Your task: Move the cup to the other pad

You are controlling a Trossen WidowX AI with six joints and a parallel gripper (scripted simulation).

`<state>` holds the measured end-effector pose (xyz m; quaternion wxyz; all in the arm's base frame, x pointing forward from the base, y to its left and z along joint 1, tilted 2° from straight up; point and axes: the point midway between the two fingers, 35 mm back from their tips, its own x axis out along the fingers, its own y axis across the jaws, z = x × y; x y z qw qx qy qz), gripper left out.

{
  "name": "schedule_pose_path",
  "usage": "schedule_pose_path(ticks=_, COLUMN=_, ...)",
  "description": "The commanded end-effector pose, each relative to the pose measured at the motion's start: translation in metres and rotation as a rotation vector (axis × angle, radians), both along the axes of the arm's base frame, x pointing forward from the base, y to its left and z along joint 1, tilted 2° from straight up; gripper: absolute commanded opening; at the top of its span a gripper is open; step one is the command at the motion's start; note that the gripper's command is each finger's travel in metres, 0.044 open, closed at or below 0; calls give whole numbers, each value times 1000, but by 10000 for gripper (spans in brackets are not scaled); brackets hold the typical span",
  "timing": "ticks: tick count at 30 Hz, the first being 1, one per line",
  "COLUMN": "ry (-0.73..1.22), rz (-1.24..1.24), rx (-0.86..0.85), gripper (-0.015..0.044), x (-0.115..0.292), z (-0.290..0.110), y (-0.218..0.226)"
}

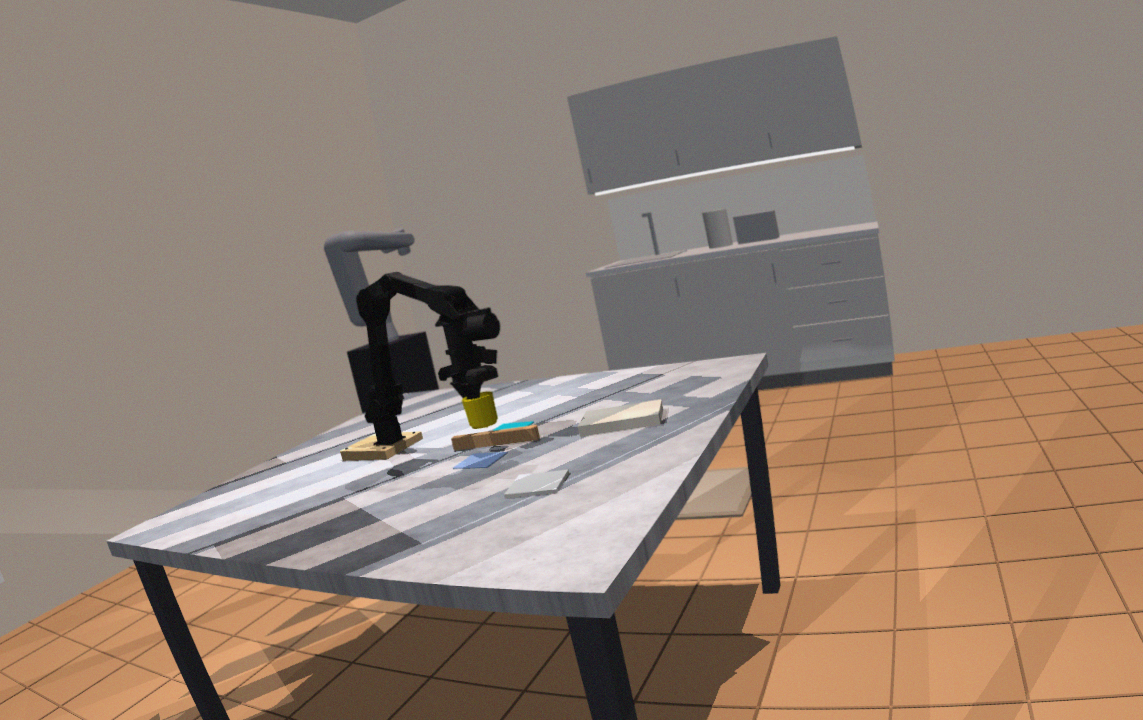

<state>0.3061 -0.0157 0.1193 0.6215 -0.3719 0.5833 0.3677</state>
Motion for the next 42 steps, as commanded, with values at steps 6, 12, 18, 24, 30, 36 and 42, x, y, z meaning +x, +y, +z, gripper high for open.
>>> schedule_pose_path(ticks=6, ry=3, rz=-2, rx=4, gripper=0, x=-6, z=0, y=22)
schedule_pose_path(ticks=12, ry=3, rz=-2, rx=5, gripper=0, x=-8, z=1, y=34)
schedule_pose_path(ticks=18, ry=3, rz=-2, rx=6, gripper=0, x=-11, z=1, y=47)
schedule_pose_path(ticks=24, ry=3, rz=-2, rx=7, gripper=0, x=-14, z=2, y=59)
schedule_pose_path(ticks=30, ry=4, rz=-2, rx=8, gripper=0, x=-17, z=2, y=72)
schedule_pose_path(ticks=36, ry=4, rz=-2, rx=9, gripper=0, x=-20, z=2, y=84)
schedule_pose_path(ticks=42, ry=4, rz=-2, rx=11, gripper=0, x=-24, z=3, y=96)
